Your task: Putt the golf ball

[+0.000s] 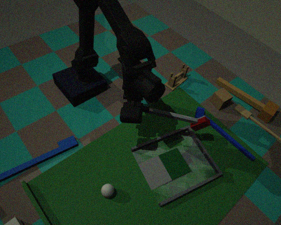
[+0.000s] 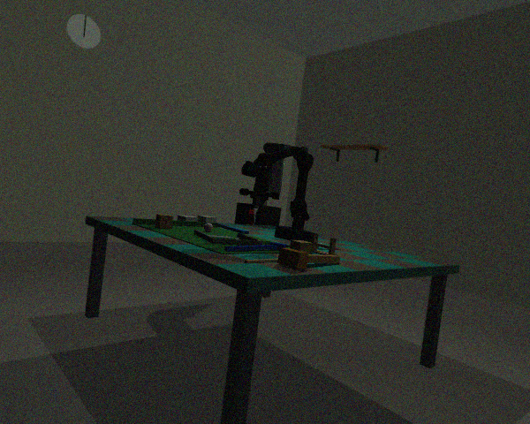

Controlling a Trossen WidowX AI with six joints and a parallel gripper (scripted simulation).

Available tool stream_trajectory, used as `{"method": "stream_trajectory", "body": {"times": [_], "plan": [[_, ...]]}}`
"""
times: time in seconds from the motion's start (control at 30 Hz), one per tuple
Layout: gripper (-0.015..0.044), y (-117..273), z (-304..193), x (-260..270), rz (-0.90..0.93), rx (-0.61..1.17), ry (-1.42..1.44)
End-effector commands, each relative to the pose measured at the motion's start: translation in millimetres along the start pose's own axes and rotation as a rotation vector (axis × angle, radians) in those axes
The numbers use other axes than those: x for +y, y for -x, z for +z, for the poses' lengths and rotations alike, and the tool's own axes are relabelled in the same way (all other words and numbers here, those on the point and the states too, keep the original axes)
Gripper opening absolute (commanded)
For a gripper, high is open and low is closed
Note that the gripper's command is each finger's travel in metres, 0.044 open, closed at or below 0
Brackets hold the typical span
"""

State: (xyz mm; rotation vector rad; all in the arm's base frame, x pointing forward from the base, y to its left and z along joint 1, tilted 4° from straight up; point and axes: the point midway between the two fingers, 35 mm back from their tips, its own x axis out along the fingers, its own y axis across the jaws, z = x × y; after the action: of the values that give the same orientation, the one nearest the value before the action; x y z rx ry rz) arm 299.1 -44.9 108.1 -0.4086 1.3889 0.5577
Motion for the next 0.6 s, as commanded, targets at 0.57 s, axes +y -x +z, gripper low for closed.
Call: {"method": "stream_trajectory", "body": {"times": [0.57], "plan": [[0.0,19,-96,-66,-0.052,0.06,-0.522]]}}
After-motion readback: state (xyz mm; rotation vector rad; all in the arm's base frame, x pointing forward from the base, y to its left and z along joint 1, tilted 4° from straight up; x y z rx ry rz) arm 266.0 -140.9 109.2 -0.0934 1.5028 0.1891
